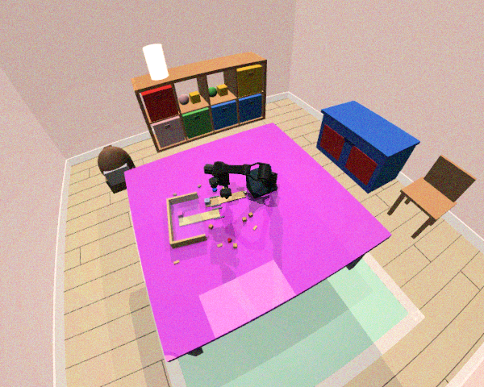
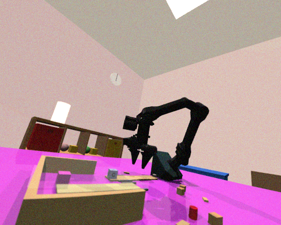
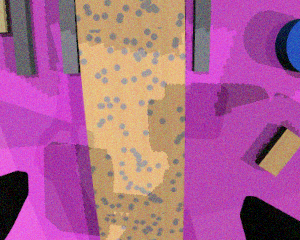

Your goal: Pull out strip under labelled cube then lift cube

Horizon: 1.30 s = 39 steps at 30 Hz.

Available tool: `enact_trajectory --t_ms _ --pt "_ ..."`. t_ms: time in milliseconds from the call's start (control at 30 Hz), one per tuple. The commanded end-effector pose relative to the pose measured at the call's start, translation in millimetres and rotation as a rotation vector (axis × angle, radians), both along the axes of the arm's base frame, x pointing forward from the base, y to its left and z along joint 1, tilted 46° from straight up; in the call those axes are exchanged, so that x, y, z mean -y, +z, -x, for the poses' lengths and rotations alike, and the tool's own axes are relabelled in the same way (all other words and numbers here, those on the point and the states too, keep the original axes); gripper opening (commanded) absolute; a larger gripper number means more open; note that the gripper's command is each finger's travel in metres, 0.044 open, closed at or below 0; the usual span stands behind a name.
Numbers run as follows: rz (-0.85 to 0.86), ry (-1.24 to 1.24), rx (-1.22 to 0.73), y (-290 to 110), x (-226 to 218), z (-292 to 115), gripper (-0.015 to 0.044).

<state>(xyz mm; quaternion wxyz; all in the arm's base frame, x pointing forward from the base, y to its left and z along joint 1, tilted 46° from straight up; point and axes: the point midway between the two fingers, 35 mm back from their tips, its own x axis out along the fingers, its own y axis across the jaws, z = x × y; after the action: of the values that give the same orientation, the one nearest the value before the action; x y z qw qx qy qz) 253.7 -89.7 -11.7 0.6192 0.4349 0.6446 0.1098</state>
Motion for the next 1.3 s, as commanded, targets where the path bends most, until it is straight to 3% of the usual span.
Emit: enact_trajectory --t_ms 0,1033,1267 --pt "-0.001 -0.002 0.002 1 5 -14 0.044" --pt "0.001 -0.002 0.007 4 43 -116 0.044" --pt "0.001 -0.003 0.008 -3 37 -118 0.0256"
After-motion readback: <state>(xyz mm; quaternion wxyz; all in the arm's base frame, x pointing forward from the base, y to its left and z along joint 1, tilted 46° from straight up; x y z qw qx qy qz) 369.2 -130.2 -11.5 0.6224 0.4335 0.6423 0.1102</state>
